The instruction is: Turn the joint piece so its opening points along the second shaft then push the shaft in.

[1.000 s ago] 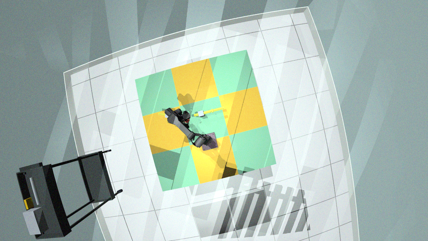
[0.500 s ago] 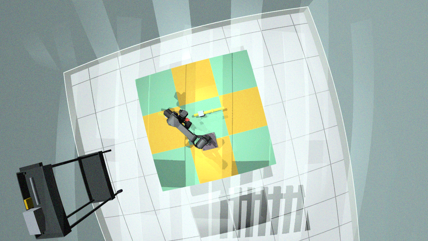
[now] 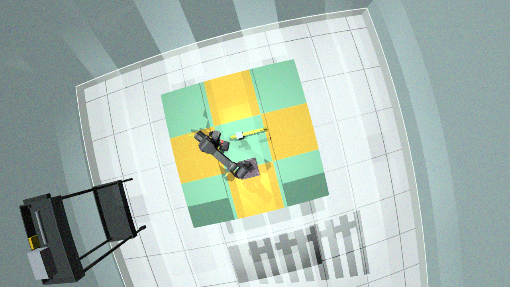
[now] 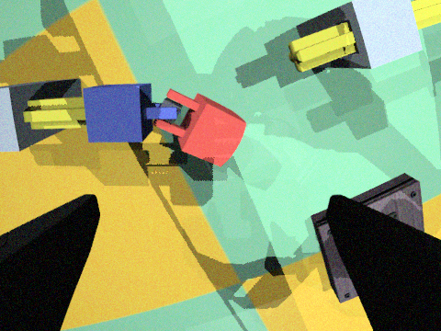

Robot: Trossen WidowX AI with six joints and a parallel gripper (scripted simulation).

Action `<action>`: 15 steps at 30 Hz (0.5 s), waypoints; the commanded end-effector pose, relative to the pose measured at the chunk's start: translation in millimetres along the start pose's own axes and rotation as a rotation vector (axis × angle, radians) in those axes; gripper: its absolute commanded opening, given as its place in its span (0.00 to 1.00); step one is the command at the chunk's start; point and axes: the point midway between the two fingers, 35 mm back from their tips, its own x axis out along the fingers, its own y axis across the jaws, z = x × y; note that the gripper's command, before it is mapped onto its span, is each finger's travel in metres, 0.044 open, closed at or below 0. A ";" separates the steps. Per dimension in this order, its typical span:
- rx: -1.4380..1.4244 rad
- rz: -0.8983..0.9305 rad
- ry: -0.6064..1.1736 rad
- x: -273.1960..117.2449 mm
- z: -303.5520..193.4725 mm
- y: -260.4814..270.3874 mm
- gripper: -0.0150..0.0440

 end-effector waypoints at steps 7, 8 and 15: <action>-0.227 -0.008 0.030 15.6 -16.9 -34.0 1.00; -0.259 -0.008 0.035 18.6 -19.8 -39.1 1.00; -0.434 -0.004 0.065 36.9 -36.5 -66.6 1.00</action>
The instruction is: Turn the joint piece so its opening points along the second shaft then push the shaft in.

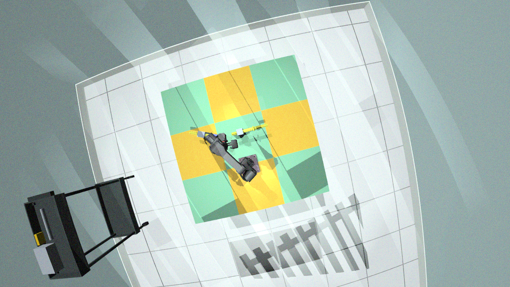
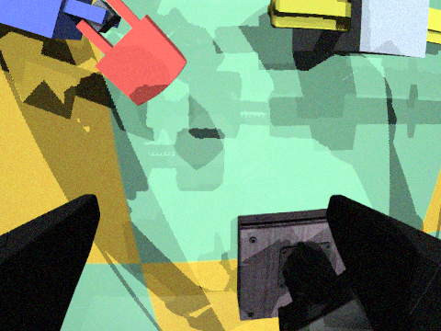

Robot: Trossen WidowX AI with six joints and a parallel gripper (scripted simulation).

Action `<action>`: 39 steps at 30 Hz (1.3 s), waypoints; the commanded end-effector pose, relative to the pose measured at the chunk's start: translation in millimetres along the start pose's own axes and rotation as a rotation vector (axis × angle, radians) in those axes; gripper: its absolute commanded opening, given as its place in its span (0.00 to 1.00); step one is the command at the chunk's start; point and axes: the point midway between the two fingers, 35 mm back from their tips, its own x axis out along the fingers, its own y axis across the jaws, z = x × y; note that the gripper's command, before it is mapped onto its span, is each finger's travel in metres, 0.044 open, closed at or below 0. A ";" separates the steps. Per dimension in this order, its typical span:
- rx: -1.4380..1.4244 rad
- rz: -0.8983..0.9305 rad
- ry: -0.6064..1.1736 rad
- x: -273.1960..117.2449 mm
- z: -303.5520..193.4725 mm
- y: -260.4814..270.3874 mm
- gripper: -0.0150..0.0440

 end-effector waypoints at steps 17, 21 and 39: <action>0.286 0.031 -0.009 10.7 -9.3 -7.3 1.00; 0.407 0.041 -0.014 11.7 -9.6 -7.8 1.00; 0.952 0.096 -0.021 16.3 -11.1 -9.5 1.00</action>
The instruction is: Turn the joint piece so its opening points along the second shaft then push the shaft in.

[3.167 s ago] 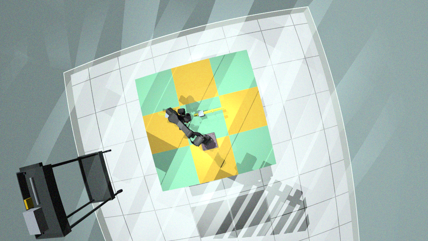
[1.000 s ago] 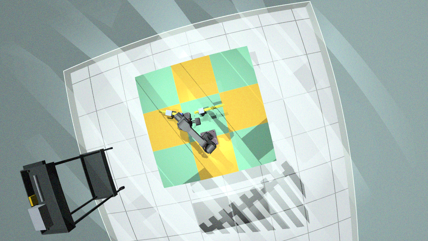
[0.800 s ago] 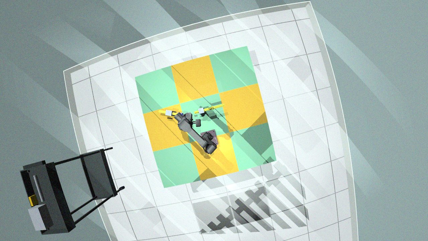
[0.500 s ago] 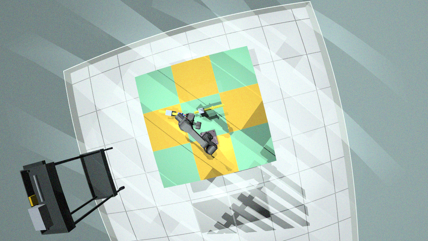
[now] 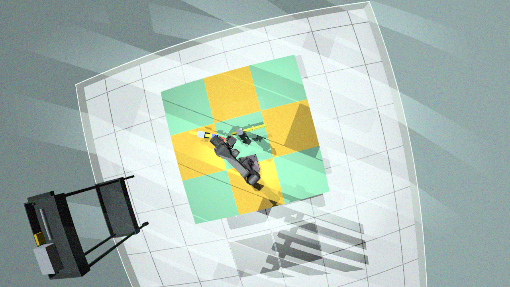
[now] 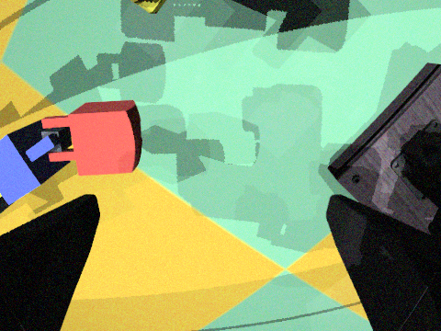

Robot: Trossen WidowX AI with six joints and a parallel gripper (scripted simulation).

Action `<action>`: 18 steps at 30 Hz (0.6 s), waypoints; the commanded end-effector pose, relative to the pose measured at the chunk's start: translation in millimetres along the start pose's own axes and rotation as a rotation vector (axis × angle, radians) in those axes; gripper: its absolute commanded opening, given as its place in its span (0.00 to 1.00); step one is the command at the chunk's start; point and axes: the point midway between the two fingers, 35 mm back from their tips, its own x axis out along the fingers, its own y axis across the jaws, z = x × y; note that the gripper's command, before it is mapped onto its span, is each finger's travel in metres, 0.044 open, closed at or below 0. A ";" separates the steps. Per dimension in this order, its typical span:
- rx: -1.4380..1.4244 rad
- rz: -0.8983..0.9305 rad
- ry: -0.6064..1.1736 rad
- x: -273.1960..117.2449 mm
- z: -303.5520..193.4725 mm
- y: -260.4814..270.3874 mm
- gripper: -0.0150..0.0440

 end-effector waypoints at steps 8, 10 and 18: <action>0.340 0.030 0.010 3.6 -0.3 -2.0 1.00; 0.400 0.035 0.012 4.1 -0.3 -2.3 1.00; 0.642 0.056 0.024 6.2 -0.1 -3.4 1.00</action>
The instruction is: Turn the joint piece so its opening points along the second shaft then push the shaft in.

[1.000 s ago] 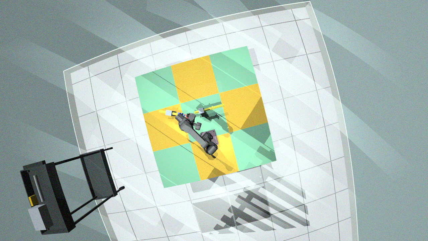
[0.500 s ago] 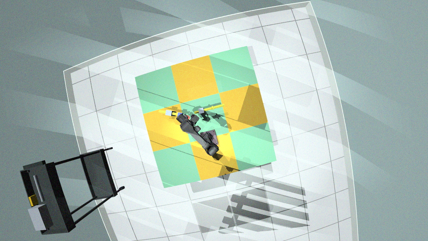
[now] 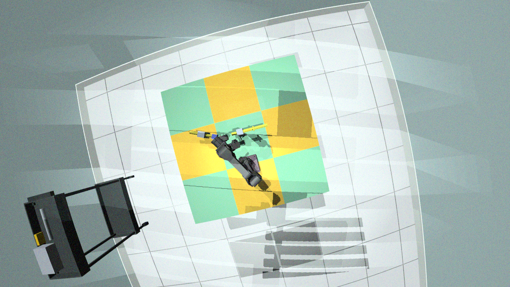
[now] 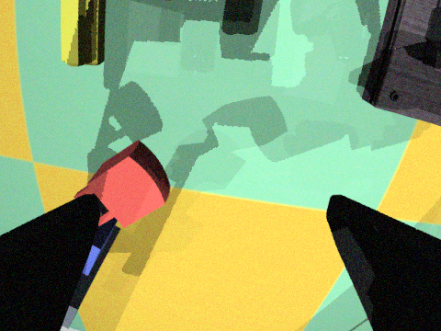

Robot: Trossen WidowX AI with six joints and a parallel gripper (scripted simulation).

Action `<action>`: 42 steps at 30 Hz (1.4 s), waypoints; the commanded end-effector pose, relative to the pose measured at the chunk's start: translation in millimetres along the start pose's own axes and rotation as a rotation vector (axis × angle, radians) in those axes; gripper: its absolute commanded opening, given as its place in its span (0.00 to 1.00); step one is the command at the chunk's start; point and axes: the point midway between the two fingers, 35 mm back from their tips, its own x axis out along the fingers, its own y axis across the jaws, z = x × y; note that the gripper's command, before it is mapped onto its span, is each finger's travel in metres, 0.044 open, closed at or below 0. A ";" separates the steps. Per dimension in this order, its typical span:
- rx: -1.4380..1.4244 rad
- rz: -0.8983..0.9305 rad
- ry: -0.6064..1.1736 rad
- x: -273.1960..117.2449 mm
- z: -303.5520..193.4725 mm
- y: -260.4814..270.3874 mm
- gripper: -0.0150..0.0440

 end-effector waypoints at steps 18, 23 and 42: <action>0.642 0.037 0.049 6.2 1.7 -3.0 1.00; 0.793 0.043 0.064 7.5 2.1 -3.5 1.00; 1.018 0.048 0.089 25.7 3.1 -4.4 1.00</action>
